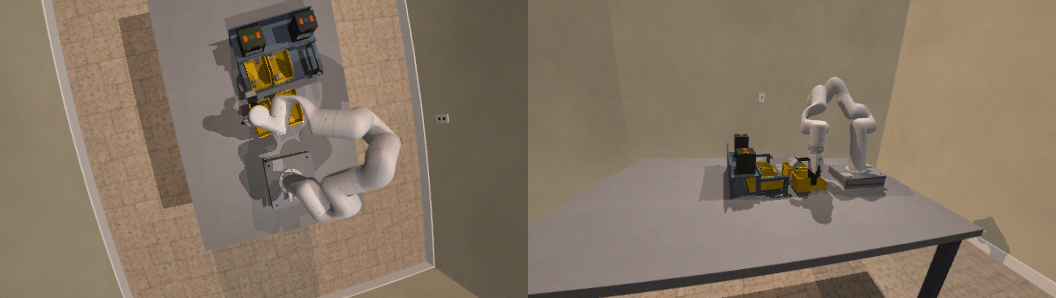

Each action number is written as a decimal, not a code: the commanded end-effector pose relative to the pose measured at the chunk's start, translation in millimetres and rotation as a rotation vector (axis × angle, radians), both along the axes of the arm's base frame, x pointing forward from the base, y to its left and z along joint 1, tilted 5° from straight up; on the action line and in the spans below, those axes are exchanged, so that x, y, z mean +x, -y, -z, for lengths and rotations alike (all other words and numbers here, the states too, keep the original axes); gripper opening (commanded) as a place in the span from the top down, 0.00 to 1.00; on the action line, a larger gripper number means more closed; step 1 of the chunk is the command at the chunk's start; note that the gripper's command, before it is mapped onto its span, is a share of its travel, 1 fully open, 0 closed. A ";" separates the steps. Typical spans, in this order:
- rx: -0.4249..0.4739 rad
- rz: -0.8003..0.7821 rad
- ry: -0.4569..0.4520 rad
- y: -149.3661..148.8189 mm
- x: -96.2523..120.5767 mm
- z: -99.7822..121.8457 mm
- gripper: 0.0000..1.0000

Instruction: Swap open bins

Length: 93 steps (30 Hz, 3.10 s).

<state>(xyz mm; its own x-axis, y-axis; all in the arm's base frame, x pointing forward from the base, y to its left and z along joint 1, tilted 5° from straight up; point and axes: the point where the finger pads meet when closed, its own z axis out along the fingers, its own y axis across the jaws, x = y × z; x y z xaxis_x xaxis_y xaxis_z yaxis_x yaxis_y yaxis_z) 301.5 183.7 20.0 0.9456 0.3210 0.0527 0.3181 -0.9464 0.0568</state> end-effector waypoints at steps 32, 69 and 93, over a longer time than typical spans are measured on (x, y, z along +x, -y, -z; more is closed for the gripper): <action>0.002 -0.001 0.004 -1.1 1.4 -2.1 0.74; 0.002 -0.001 0.004 -2.3 -1.0 -36.0 0.74; 0.002 -0.001 0.004 -3.6 -3.9 -75.3 0.74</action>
<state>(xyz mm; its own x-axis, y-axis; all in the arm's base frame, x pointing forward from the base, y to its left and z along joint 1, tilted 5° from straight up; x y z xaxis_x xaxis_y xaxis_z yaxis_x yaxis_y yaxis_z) 297.4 186.6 89.5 0.9455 0.3211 0.0543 0.3181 -0.9463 0.0569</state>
